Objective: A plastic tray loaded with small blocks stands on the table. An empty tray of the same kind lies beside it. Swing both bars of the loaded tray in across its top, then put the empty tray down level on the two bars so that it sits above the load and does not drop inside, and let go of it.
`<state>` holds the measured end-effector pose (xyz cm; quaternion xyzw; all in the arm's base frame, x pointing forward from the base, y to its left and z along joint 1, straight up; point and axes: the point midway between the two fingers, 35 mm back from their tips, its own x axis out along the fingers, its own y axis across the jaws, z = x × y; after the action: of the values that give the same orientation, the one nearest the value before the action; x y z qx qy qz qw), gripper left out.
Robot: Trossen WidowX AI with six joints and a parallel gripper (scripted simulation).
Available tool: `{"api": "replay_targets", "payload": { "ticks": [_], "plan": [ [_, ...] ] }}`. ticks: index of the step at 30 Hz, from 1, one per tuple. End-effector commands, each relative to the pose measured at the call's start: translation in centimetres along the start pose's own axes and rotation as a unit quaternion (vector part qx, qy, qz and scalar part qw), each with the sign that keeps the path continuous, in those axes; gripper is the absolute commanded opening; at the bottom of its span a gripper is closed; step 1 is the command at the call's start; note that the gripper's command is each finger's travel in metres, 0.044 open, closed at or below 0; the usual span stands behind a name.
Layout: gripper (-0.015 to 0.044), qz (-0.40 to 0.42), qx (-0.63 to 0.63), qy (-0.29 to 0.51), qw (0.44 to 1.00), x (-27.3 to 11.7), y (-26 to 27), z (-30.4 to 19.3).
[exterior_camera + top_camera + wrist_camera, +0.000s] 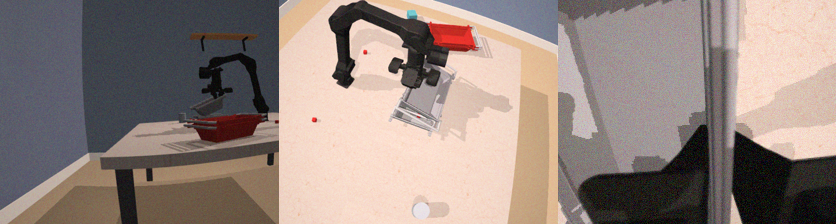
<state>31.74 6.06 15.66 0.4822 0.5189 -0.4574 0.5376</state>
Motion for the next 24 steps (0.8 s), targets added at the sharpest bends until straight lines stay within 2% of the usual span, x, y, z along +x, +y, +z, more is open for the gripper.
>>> {"api": "replay_targets", "payload": {
  "ticks": [1,24],
  "plan": [
    [0.0,-0.01,0.002,-0.001,1.0,0.43,-0.45,0.21],
    [0.0,-0.01,0.002,-0.001,1.0,1.03,-0.89,0.54]
  ]
}}
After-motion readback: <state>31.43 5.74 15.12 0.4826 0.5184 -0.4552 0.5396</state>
